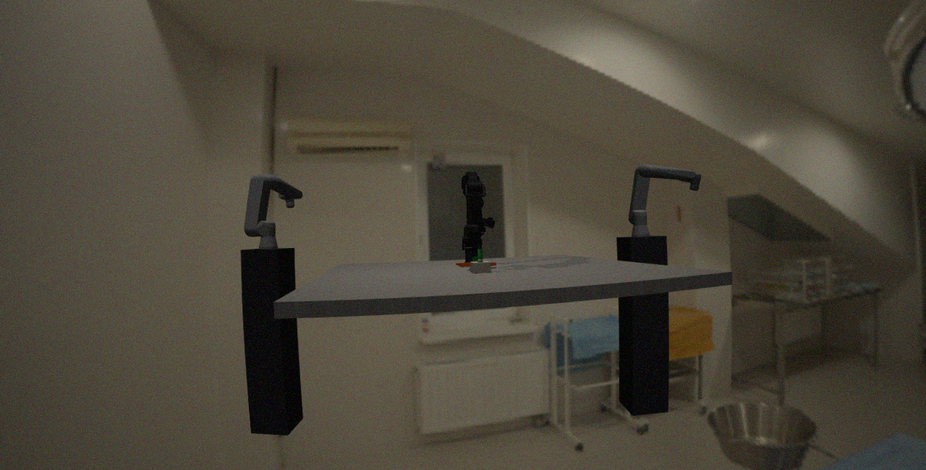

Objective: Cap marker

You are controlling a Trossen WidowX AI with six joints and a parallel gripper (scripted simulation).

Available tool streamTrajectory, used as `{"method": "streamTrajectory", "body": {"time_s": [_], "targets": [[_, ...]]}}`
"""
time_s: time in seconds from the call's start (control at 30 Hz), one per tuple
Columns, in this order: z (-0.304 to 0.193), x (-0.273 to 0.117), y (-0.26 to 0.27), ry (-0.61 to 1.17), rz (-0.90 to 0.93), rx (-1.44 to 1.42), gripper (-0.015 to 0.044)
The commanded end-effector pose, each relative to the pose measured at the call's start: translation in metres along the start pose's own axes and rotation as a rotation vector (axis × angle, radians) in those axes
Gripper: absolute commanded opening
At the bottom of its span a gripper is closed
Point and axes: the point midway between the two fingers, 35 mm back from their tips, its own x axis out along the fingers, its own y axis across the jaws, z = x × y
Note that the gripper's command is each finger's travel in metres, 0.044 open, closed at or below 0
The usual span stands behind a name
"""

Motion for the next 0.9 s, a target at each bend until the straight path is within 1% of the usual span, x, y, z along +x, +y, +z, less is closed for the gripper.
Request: {"method": "streamTrajectory", "body": {"time_s": [0.0, 0.87], "targets": [[0.000, 0.012, 0.003, -0.003, 0.013, 0.003, 0.0257], [0.000, 0.050, 0.003, -0.003, 0.013, 0.004, 0.0257]]}}
